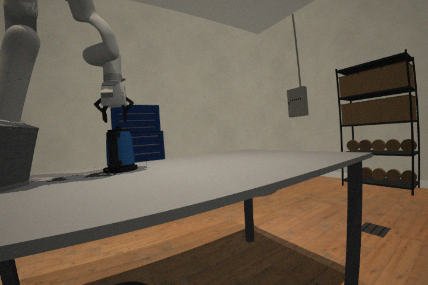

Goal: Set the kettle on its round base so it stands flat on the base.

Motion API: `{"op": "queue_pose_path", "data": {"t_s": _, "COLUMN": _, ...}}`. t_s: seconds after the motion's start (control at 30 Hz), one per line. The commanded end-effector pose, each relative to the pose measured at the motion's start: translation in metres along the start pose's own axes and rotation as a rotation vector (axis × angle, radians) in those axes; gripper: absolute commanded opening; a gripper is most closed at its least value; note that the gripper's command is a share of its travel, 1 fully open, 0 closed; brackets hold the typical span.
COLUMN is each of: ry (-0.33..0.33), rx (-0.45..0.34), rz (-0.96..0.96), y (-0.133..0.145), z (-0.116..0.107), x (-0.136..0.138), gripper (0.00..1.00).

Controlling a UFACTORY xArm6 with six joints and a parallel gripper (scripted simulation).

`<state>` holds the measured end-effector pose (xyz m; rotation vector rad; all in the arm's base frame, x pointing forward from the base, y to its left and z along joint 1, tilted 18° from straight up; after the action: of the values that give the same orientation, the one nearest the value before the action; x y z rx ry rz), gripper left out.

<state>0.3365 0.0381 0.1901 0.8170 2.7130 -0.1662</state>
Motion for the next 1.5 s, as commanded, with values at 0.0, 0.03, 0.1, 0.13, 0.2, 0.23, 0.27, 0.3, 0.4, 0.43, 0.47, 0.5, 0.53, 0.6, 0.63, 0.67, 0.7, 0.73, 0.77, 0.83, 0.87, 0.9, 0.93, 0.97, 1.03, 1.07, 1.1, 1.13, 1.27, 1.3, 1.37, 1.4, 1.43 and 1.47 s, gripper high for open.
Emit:
{"op": "queue_pose_path", "data": {"t_s": 0.0, "ry": 0.01, "rx": 0.006, "rz": -0.001, "y": -0.002, "z": -0.043, "x": -0.002, "gripper": 0.81}}
{"op": "queue_pose_path", "data": {"t_s": 0.03, "ry": 0.011, "rx": 0.006, "rz": -0.001, "y": -0.002, "z": -0.048, "x": -0.002, "gripper": 0.81}}
{"op": "queue_pose_path", "data": {"t_s": 0.1, "ry": 0.011, "rx": 0.006, "rz": -0.001, "y": -0.001, "z": -0.059, "x": -0.002, "gripper": 0.81}}
{"op": "queue_pose_path", "data": {"t_s": 0.13, "ry": 0.011, "rx": 0.006, "rz": -0.001, "y": -0.001, "z": -0.059, "x": -0.002, "gripper": 0.81}}
{"op": "queue_pose_path", "data": {"t_s": 0.2, "ry": 0.011, "rx": 0.006, "rz": -0.001, "y": -0.001, "z": -0.067, "x": -0.002, "gripper": 0.81}}
{"op": "queue_pose_path", "data": {"t_s": 0.23, "ry": 0.011, "rx": 0.006, "rz": -0.001, "y": -0.001, "z": -0.074, "x": -0.003, "gripper": 0.81}}
{"op": "queue_pose_path", "data": {"t_s": 0.27, "ry": 0.011, "rx": 0.006, "rz": -0.001, "y": -0.001, "z": -0.081, "x": -0.003, "gripper": 0.81}}
{"op": "queue_pose_path", "data": {"t_s": 0.3, "ry": 0.011, "rx": 0.006, "rz": -0.001, "y": -0.001, "z": -0.086, "x": -0.003, "gripper": 0.81}}
{"op": "queue_pose_path", "data": {"t_s": 0.4, "ry": 0.011, "rx": 0.006, "rz": -0.001, "y": -0.001, "z": -0.098, "x": -0.003, "gripper": 0.81}}
{"op": "queue_pose_path", "data": {"t_s": 0.43, "ry": 0.011, "rx": 0.006, "rz": -0.001, "y": -0.001, "z": -0.1, "x": -0.003, "gripper": 0.81}}
{"op": "queue_pose_path", "data": {"t_s": 0.47, "ry": 0.011, "rx": 0.006, "rz": -0.001, "y": -0.001, "z": -0.102, "x": -0.003, "gripper": 0.81}}
{"op": "queue_pose_path", "data": {"t_s": 0.5, "ry": 0.011, "rx": 0.006, "rz": -0.001, "y": -0.001, "z": -0.102, "x": -0.003, "gripper": 0.81}}
{"op": "queue_pose_path", "data": {"t_s": 0.53, "ry": 0.011, "rx": 0.006, "rz": -0.001, "y": -0.001, "z": -0.102, "x": -0.003, "gripper": 0.81}}
{"op": "queue_pose_path", "data": {"t_s": 0.6, "ry": 0.011, "rx": 0.006, "rz": -0.001, "y": -0.001, "z": -0.102, "x": -0.003, "gripper": 0.81}}
{"op": "queue_pose_path", "data": {"t_s": 0.63, "ry": 0.011, "rx": 0.006, "rz": -0.001, "y": -0.001, "z": -0.102, "x": -0.003, "gripper": 0.81}}
{"op": "queue_pose_path", "data": {"t_s": 0.67, "ry": 0.011, "rx": 0.006, "rz": -0.001, "y": -0.001, "z": -0.102, "x": -0.003, "gripper": 0.81}}
{"op": "queue_pose_path", "data": {"t_s": 0.7, "ry": 0.011, "rx": 0.006, "rz": -0.001, "y": -0.001, "z": -0.102, "x": -0.003, "gripper": 0.81}}
{"op": "queue_pose_path", "data": {"t_s": 0.73, "ry": 0.011, "rx": 0.006, "rz": -0.001, "y": -0.001, "z": -0.102, "x": -0.003, "gripper": 0.81}}
{"op": "queue_pose_path", "data": {"t_s": 0.77, "ry": 0.011, "rx": 0.006, "rz": -0.001, "y": -0.001, "z": -0.102, "x": -0.003, "gripper": 0.81}}
{"op": "queue_pose_path", "data": {"t_s": 0.83, "ry": 0.011, "rx": 0.006, "rz": -0.001, "y": -0.001, "z": -0.102, "x": -0.003, "gripper": 0.81}}
{"op": "queue_pose_path", "data": {"t_s": 0.87, "ry": 0.011, "rx": 0.006, "rz": -0.001, "y": -0.001, "z": -0.102, "x": -0.003, "gripper": 0.81}}
{"op": "queue_pose_path", "data": {"t_s": 0.9, "ry": 0.011, "rx": 0.006, "rz": -0.001, "y": -0.001, "z": -0.102, "x": -0.003, "gripper": 0.81}}
{"op": "queue_pose_path", "data": {"t_s": 0.93, "ry": 0.011, "rx": 0.006, "rz": -0.001, "y": -0.001, "z": -0.102, "x": -0.003, "gripper": 0.81}}
{"op": "queue_pose_path", "data": {"t_s": 0.97, "ry": 0.011, "rx": 0.006, "rz": -0.001, "y": -0.001, "z": -0.102, "x": -0.003, "gripper": 0.81}}
{"op": "queue_pose_path", "data": {"t_s": 1.03, "ry": 0.011, "rx": 0.006, "rz": -0.001, "y": -0.001, "z": -0.102, "x": -0.003, "gripper": 0.81}}
{"op": "queue_pose_path", "data": {"t_s": 1.07, "ry": 0.011, "rx": 0.006, "rz": -0.001, "y": -0.001, "z": -0.102, "x": -0.003, "gripper": 0.81}}
{"op": "queue_pose_path", "data": {"t_s": 1.1, "ry": 0.011, "rx": 0.006, "rz": -0.001, "y": -0.001, "z": -0.102, "x": -0.003, "gripper": 0.81}}
{"op": "queue_pose_path", "data": {"t_s": 1.13, "ry": 0.011, "rx": 0.006, "rz": -0.001, "y": -0.001, "z": -0.102, "x": -0.003, "gripper": 0.81}}
{"op": "queue_pose_path", "data": {"t_s": 1.27, "ry": 0.011, "rx": 0.006, "rz": -0.001, "y": -0.001, "z": -0.102, "x": -0.003, "gripper": 0.81}}
{"op": "queue_pose_path", "data": {"t_s": 1.3, "ry": 0.011, "rx": 0.006, "rz": -0.001, "y": -0.001, "z": -0.102, "x": -0.003, "gripper": 0.81}}
{"op": "queue_pose_path", "data": {"t_s": 1.37, "ry": 0.011, "rx": 0.006, "rz": -0.001, "y": -0.001, "z": -0.102, "x": -0.003, "gripper": 0.81}}
{"op": "queue_pose_path", "data": {"t_s": 1.4, "ry": 0.011, "rx": 0.006, "rz": -0.001, "y": -0.001, "z": -0.102, "x": -0.003, "gripper": 0.81}}
{"op": "queue_pose_path", "data": {"t_s": 1.43, "ry": 0.011, "rx": 0.006, "rz": -0.001, "y": -0.001, "z": -0.102, "x": -0.003, "gripper": 0.81}}
{"op": "queue_pose_path", "data": {"t_s": 1.47, "ry": 0.011, "rx": 0.006, "rz": -0.001, "y": -0.001, "z": -0.102, "x": -0.003, "gripper": 0.81}}
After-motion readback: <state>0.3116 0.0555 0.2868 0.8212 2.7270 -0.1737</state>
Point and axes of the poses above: the point where the finger pads meet when closed, its own z axis out along the fingers, its own x axis across the jaws, y = z × x, the point moved 10 cm from there along -z, back along the fingers, and after that the axes turned 9 degrees about z, right-handed, at the moved point
